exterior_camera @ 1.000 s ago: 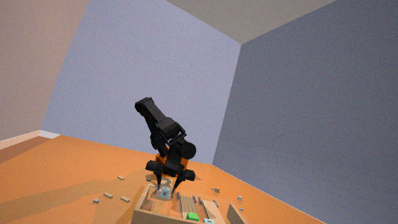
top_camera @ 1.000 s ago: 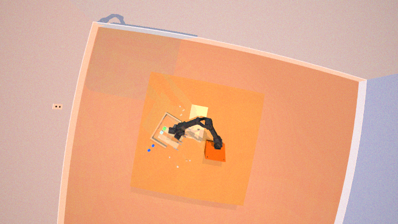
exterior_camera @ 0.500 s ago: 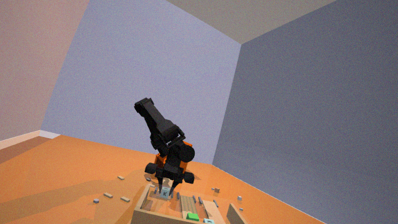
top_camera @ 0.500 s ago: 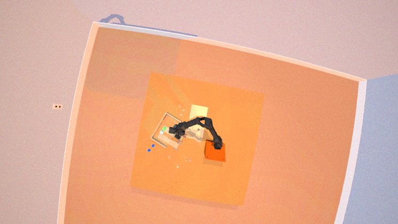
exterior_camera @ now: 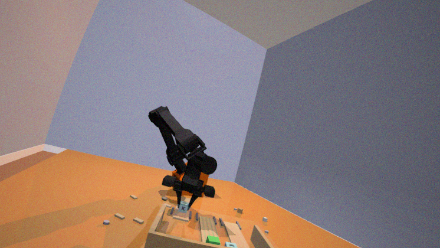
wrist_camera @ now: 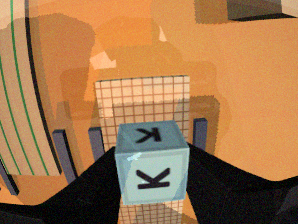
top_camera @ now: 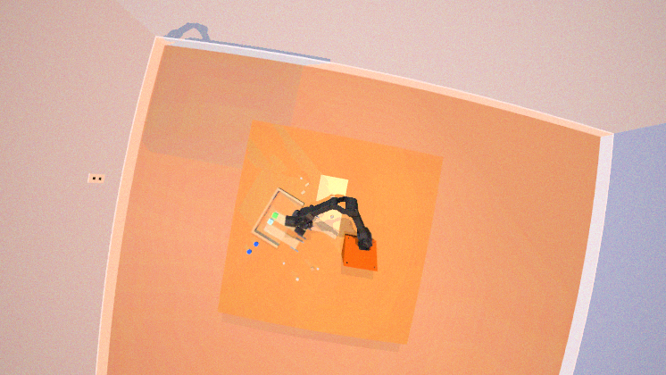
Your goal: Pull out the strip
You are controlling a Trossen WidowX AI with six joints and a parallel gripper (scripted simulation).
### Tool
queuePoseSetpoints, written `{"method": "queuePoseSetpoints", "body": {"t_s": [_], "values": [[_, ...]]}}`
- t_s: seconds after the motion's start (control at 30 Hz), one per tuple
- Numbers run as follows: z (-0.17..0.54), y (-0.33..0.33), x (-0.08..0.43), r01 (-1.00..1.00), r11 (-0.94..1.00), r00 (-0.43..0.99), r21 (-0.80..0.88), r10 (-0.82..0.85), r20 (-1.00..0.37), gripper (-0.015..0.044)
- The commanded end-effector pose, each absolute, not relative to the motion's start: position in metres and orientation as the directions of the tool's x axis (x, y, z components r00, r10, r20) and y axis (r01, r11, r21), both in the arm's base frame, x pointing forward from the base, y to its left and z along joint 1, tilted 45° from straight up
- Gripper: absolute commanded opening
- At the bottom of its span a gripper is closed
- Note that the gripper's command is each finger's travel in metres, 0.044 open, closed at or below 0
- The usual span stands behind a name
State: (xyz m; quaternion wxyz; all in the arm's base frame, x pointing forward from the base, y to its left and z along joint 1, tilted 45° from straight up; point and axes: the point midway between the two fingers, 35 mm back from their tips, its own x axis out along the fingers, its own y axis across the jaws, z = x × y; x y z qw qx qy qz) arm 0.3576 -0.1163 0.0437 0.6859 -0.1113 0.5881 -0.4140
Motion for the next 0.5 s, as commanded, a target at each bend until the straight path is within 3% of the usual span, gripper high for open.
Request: {"method": "queuePoseSetpoints", "body": {"t_s": [0.0,0.47], "values": [[0.051,-0.099,0.338,0.434,0.635,-0.030,-0.639,-0.699,-0.715,0.0000],[0.052,-0.083,0.305,0.431,0.635,-0.032,-0.642,-0.700,-0.714,0.0000]]}}
